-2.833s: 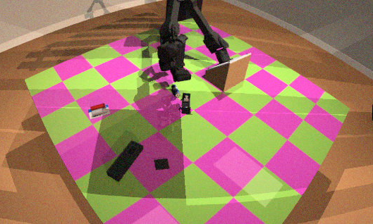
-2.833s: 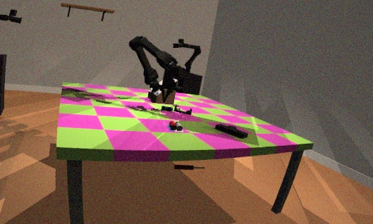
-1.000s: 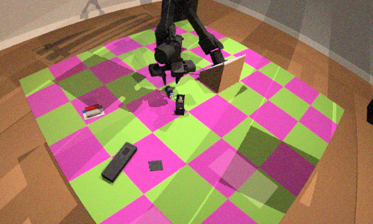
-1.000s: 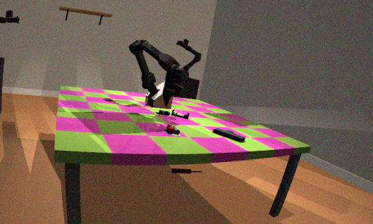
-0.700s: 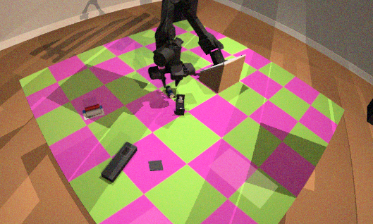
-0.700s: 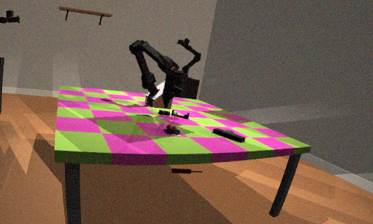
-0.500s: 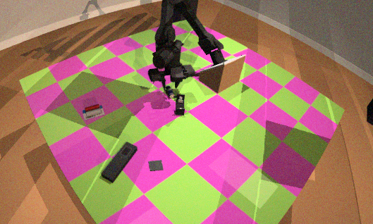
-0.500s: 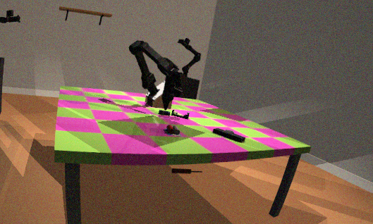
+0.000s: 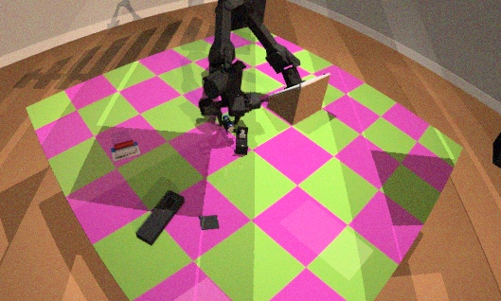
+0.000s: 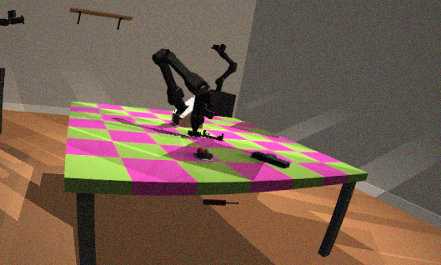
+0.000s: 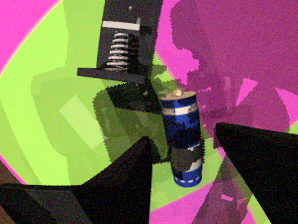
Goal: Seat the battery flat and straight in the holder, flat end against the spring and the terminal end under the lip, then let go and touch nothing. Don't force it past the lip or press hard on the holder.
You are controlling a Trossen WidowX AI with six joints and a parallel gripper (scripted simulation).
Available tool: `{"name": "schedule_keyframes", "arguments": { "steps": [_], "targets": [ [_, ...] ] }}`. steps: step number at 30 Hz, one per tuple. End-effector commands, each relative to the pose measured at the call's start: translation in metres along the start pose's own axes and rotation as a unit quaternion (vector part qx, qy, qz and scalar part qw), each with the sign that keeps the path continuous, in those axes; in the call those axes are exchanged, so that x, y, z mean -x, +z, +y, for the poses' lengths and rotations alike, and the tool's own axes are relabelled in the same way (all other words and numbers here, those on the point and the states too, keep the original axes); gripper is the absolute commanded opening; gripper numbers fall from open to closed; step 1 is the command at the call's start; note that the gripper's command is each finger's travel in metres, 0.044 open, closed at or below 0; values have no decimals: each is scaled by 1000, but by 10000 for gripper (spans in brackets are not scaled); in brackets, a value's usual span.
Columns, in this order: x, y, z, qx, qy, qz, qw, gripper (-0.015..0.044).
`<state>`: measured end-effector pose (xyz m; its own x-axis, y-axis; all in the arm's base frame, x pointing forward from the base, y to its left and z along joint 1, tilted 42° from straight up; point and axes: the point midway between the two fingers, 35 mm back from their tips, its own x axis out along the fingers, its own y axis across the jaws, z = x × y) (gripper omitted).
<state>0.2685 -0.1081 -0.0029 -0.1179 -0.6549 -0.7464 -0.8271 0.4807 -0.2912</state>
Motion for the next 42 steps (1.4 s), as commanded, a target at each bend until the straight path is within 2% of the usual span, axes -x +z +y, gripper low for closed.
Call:
{"name": "schedule_keyframes", "arguments": {
  "steps": [1, 5, 10, 13, 19, 23, 37, 42],
  "targets": [
    [-4, -2, 1, 3, 0, 4, 1000, 206],
    [-4, -2, 1, 3, 0, 4, 1000, 101],
    [-4, -2, 1, 3, 0, 4, 1000, 70],
    [-3, -2, 1, 3, 0, 4, 1000, 70],
    [41, -1, 0, 3, 1, 3, 1000, 70],
    [47, 0, 1, 1, 1, 3, 1000, 70],
    [73, 92, 15, -164, -1, -3, 986, 70],
    [74, 97, 17, -174, -2, -3, 985, 70]
  ]
}}
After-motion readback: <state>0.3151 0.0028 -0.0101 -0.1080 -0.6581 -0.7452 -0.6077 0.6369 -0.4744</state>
